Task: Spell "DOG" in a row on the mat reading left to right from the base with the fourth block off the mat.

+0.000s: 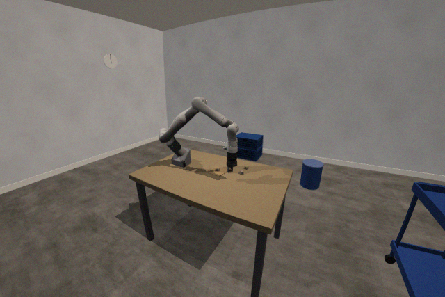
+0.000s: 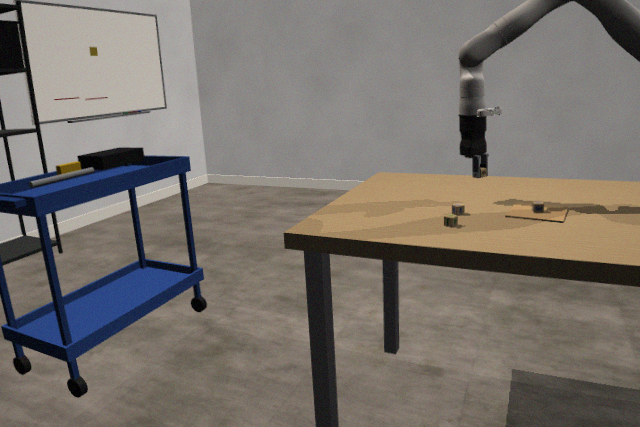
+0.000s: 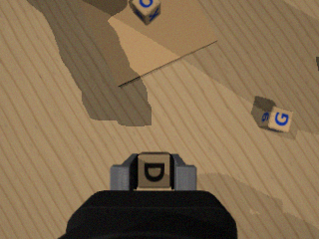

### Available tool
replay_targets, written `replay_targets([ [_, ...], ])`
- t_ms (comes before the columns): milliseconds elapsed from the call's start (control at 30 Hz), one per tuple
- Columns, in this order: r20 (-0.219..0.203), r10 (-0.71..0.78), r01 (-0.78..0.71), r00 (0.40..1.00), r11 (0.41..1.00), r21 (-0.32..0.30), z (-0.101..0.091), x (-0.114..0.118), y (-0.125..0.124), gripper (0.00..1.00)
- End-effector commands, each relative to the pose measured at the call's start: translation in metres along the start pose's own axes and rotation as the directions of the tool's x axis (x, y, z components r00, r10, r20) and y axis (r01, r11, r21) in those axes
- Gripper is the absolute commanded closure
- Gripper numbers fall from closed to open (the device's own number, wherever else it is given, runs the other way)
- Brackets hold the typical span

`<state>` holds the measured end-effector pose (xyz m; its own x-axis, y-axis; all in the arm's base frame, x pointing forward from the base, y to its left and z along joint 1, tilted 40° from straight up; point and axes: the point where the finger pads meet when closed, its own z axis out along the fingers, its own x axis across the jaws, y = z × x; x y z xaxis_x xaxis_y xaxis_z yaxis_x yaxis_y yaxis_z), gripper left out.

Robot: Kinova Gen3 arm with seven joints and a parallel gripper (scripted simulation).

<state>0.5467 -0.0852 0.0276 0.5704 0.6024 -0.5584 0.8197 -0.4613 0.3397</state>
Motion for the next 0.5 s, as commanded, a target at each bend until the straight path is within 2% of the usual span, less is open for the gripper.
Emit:
replay_targets([
  [0, -0.021, -0.003, 0.003, 1.000, 1.000, -0.014, -0.0220, 0.0066, 0.0025, 0.51],
  [100, -0.021, -0.003, 0.003, 1.000, 1.000, -0.014, -0.0275, 0.0065, 0.0025, 0.51],
  [467, -0.021, -0.003, 0.003, 1.000, 1.000, -0.014, -0.0279, 0.0065, 0.0024, 0.51],
])
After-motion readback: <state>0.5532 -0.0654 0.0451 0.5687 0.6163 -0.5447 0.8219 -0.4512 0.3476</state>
